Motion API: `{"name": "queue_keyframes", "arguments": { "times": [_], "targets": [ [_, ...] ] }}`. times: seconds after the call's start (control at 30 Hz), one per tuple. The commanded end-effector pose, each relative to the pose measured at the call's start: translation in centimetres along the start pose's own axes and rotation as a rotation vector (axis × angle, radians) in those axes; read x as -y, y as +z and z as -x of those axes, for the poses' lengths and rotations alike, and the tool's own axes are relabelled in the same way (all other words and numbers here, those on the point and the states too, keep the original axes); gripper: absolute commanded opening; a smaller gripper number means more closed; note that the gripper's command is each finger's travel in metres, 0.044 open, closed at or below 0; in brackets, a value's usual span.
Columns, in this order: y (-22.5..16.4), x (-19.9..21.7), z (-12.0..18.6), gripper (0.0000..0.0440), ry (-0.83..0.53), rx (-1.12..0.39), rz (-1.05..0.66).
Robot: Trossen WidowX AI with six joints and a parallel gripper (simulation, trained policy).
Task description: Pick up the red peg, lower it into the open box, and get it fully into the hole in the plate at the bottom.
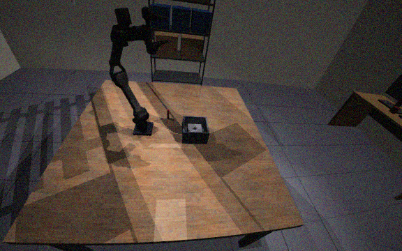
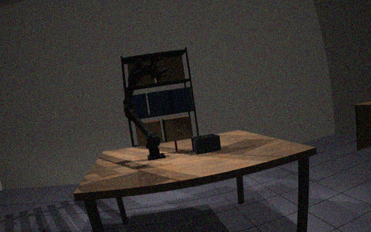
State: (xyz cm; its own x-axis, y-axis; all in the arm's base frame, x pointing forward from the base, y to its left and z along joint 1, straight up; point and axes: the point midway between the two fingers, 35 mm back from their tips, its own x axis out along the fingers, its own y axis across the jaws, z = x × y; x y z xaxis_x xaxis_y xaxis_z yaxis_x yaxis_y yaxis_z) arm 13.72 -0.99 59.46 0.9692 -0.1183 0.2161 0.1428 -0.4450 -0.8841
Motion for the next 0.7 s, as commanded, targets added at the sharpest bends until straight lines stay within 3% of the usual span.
{"name": "queue_keyframes", "arguments": {
  "times": [0.0,0.67],
  "targets": [
    [0.0,-1.5,-0.7,0.0440,0.038,0.012,-0.121],
    [2.6,-8.9,-3.4,0.0440,0.285,0.069,-0.756]
  ]
}}
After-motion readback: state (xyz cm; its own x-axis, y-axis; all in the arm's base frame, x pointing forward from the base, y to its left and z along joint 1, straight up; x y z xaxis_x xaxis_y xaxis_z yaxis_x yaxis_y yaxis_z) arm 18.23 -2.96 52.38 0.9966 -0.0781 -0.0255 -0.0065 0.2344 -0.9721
